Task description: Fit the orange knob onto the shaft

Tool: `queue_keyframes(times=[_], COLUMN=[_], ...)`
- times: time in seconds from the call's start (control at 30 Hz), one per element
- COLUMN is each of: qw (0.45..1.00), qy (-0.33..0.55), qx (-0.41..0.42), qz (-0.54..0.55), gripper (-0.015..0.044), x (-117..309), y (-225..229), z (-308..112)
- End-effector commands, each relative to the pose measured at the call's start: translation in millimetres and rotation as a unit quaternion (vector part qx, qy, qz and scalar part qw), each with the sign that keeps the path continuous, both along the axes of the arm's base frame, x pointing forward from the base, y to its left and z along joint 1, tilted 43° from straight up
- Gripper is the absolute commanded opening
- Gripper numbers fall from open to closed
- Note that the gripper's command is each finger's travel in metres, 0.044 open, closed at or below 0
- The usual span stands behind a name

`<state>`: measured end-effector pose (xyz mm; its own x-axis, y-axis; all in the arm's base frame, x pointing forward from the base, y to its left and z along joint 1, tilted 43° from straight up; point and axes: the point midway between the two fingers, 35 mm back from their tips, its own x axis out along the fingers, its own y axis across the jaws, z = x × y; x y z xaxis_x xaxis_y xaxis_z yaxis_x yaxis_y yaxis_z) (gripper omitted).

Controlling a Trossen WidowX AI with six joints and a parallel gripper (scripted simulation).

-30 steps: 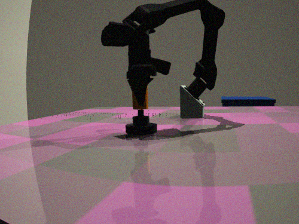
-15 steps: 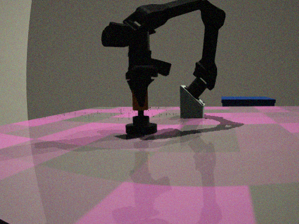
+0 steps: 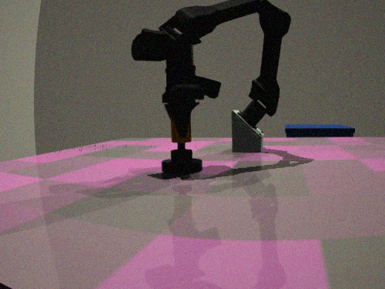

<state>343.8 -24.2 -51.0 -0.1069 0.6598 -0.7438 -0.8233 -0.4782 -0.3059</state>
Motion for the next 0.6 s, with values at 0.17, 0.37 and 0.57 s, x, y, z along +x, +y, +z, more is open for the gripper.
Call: queue_keyframes(times=[0.17,0.37,0.57], qw=[1.0,1.0,1.0], qy=[-0.008,-0.005,0.015], qx=[0.002,0.002,-0.002], qz=[0.009,0.006,-0.017], gripper=[0.0,0.0,0.0], x=[-0.6,-0.6,-0.7], y=[0.5,0.5,0.7], z=[-0.7,-0.7,-0.9])
